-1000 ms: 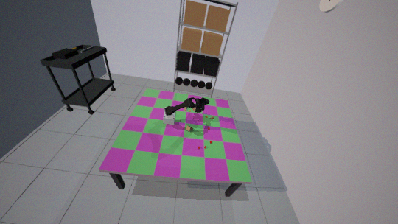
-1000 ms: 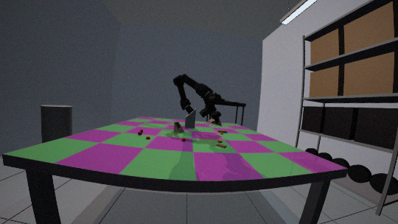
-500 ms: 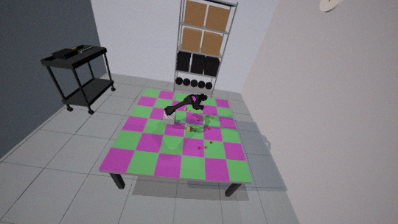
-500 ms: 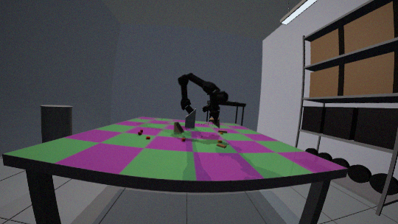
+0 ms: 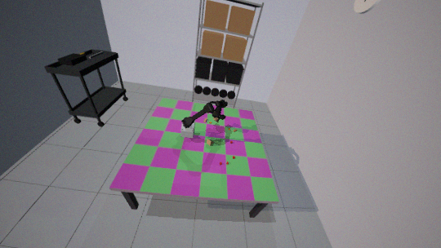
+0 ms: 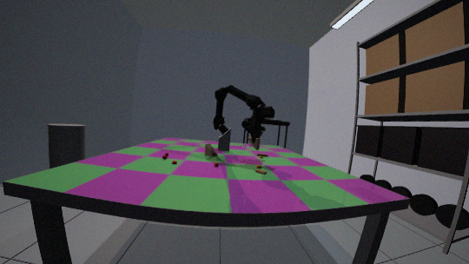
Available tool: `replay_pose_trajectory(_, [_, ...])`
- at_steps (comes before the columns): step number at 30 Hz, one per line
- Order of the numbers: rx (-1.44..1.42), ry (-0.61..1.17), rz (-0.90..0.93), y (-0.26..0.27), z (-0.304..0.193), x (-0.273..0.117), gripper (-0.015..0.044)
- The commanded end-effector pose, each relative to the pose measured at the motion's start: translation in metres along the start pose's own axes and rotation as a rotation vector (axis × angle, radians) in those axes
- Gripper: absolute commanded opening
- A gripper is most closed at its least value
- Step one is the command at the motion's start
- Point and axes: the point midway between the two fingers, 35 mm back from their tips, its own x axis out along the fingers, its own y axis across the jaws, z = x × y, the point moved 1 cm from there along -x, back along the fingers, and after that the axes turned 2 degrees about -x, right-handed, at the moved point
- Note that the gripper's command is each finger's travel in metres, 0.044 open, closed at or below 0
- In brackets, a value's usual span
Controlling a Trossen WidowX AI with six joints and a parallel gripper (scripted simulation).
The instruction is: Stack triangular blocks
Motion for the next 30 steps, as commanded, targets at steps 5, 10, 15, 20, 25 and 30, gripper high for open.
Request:
replay_pose_trajectory(5, [0.029, -0.004, 0.023, 0.006, 0.003, -0.005, 0.0])
replay_pose_trajectory(10, [0.028, -0.002, 0.022, 0.023, 0.019, -0.015, 0.0])
replay_pose_trajectory(15, [0.028, -0.001, 0.021, 0.038, 0.036, -0.024, 0.0])
replay_pose_trajectory(20, [0.027, -0.001, 0.021, 0.053, 0.054, -0.032, 0.0])
replay_pose_trajectory(25, [0.027, -0.002, 0.021, 0.067, 0.073, -0.039, 0.0])
replay_pose_trajectory(30, [0.026, -0.003, 0.022, 0.079, 0.093, -0.045, 0.0])
